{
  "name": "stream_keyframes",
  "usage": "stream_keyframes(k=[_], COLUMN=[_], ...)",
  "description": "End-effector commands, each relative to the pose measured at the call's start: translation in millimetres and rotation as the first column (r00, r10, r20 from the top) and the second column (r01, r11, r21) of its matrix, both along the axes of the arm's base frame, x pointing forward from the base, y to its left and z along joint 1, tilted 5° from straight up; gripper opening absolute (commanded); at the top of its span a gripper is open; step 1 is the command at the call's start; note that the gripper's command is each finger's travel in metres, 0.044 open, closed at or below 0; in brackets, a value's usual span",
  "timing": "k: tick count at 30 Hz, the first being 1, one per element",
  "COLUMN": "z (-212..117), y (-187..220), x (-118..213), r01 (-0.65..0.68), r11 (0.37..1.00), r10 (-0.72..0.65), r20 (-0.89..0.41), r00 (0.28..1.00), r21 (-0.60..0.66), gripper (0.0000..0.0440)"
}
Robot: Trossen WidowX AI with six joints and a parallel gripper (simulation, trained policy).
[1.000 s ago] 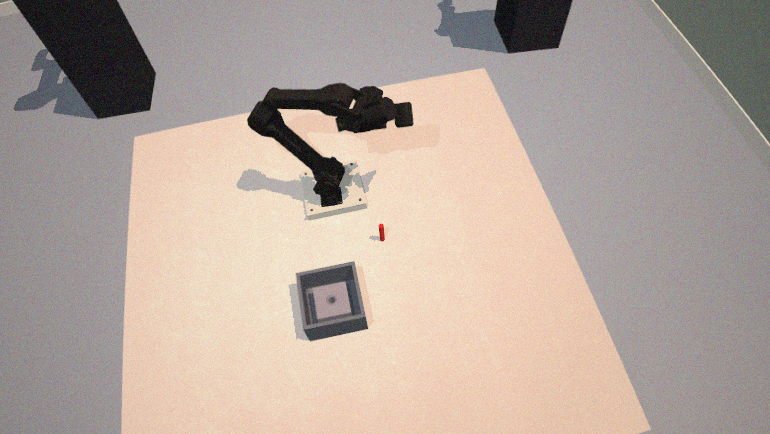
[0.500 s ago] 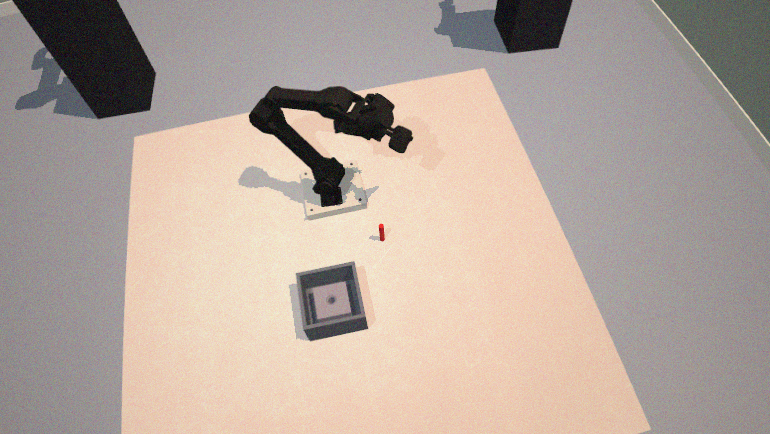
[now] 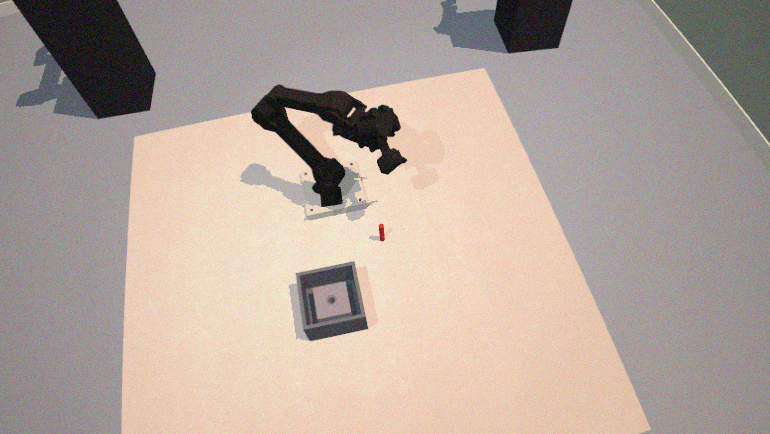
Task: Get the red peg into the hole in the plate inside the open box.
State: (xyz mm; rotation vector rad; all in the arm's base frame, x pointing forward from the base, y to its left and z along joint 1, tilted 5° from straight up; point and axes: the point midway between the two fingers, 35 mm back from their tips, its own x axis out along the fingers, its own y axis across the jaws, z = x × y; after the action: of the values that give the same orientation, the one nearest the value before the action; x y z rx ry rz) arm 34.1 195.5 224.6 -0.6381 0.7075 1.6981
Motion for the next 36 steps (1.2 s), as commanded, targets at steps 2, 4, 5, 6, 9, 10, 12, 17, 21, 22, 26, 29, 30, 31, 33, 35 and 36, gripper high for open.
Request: stream_keyframes(k=[2,4,5,6,9,10,12,17,21,22,26,29,30,31,33,35,36], z=[-11.5,-14.5,-16.0,-17.6,-22.2,-23.7,-26.9,-34.9,-41.6,-43.3,-50.5,-56.2,-58.1,-60.1,-64.2,-68.4,-70.6], y=[-5.1,-6.7,-7.6,-8.4,-11.1,-12.1,-14.0,-19.1,-23.4,-24.5,-29.1,-32.6,-33.7,-34.9,-37.3,-39.6,-40.8], x=[10.6,14.6,16.5,18.4,24.2,26.0,29.7,38.8,45.7,47.4,53.9,58.5,60.0,61.5,64.5,67.4,68.8], r01=[0.158,0.214,0.242,0.269,0.349,0.374,0.424,0.537,0.614,0.632,0.692,0.728,0.738,0.748,0.763,0.775,0.779], r11=[0.984,0.970,0.962,0.953,0.919,0.906,0.877,0.790,0.705,0.682,0.585,0.505,0.478,0.450,0.394,0.336,0.306], r10=[-0.164,-0.225,-0.255,-0.285,-0.375,-0.404,-0.462,-0.599,-0.698,-0.721,-0.805,-0.859,-0.875,-0.891,-0.918,-0.942,-0.952], r20=[-0.069,-0.090,-0.100,-0.109,-0.134,-0.142,-0.155,-0.181,-0.192,-0.194,-0.196,-0.192,-0.189,-0.186,-0.179,-0.170,-0.165], r00=[0.984,0.970,0.962,0.952,0.917,0.904,0.873,0.780,0.690,0.666,0.560,0.475,0.445,0.415,0.353,0.290,0.258], r21=[-0.083,-0.111,-0.125,-0.139,-0.182,-0.197,-0.226,-0.298,-0.354,-0.368,-0.423,-0.463,-0.476,-0.488,-0.513,-0.536,-0.548], gripper=[0.0440,0.0440,0.0440,0.0440,0.0440,0.0440,0.0440,0.0440,0.0440,0.0440,0.0440,0.0440,0.0440,0.0440,0.0440,0.0440,0.0440])
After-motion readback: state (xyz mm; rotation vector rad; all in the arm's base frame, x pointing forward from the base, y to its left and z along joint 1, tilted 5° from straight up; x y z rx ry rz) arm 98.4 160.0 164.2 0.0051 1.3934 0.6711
